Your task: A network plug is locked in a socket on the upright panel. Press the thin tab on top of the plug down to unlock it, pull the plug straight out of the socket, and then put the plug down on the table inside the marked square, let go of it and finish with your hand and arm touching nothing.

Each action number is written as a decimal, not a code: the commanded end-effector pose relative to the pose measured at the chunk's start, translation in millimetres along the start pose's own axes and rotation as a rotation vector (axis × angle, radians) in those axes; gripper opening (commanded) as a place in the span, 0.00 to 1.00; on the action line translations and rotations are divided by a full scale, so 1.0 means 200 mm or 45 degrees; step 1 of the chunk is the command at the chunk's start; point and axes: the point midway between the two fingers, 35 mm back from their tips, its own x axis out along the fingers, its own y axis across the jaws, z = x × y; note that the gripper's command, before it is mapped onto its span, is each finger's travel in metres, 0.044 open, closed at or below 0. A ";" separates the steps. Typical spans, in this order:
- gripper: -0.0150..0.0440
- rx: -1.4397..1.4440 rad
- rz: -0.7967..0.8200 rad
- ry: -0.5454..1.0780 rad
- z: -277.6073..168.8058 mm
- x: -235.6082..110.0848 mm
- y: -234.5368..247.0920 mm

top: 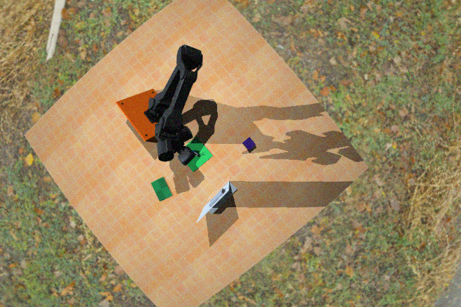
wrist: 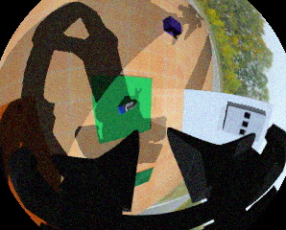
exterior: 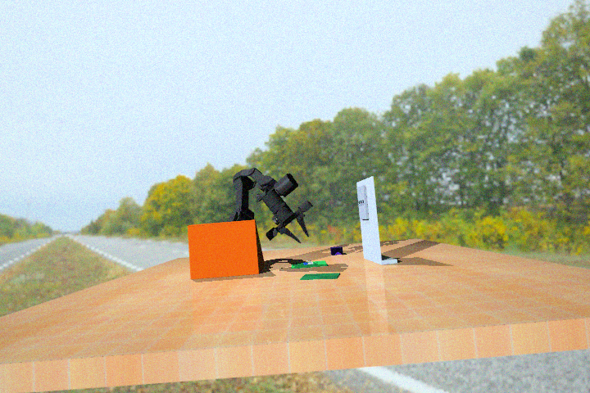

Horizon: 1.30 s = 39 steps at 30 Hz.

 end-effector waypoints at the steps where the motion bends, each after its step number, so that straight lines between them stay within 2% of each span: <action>1: 0.52 -0.011 -0.004 -0.005 0.00 -0.02 -0.02; 39: 0.52 0.002 -0.010 -0.008 0.02 -0.22 -0.13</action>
